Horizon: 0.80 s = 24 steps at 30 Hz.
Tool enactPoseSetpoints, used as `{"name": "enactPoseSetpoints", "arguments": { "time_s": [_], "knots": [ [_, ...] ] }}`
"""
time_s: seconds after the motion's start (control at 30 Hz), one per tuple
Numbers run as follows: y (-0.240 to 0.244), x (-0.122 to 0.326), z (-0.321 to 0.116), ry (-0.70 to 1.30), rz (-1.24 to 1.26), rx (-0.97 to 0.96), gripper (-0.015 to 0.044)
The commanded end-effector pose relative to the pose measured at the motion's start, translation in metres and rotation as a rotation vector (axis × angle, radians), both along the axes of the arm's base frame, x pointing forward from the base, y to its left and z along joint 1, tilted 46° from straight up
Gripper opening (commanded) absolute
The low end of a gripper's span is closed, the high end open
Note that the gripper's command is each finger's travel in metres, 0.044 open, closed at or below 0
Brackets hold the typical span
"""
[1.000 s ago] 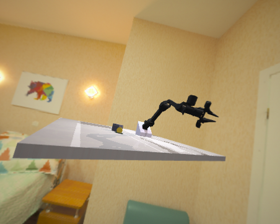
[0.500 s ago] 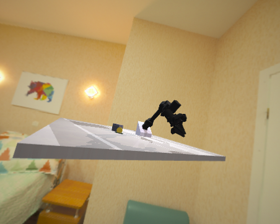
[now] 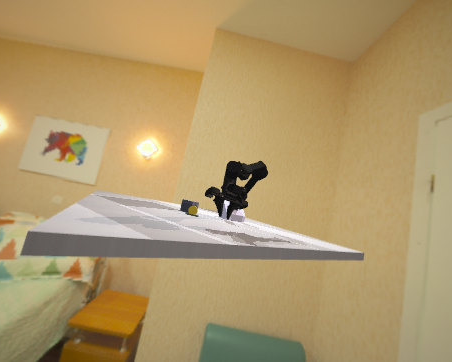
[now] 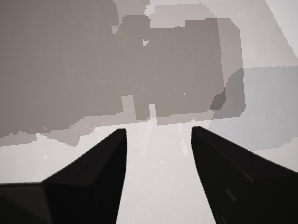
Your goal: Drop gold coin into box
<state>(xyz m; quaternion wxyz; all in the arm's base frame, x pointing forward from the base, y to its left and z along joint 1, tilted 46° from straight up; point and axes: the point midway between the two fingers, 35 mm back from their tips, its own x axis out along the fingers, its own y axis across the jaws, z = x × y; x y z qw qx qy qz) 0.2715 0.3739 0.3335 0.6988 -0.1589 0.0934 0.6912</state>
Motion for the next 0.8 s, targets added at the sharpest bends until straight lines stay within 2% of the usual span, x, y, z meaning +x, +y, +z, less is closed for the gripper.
{"name": "enactPoseSetpoints", "arguments": {
  "time_s": [0.0, 0.17, 0.33, 0.63, 0.77],
  "knots": [
    [-0.032, 0.03, -0.037, 0.205, -0.14, -0.093, 0.0161],
    [-0.09, 0.063, -0.092, 0.582, -0.372, -0.208, 0.0161],
    [-0.157, 0.076, -0.142, 0.995, -0.629, -0.285, 0.0161],
    [-0.277, 0.056, -0.204, 1.853, -1.1, -0.315, 0.0161],
    [-0.285, 0.055, -0.208, 1.919, -1.131, -0.311, 0.0161]
  ]
}}
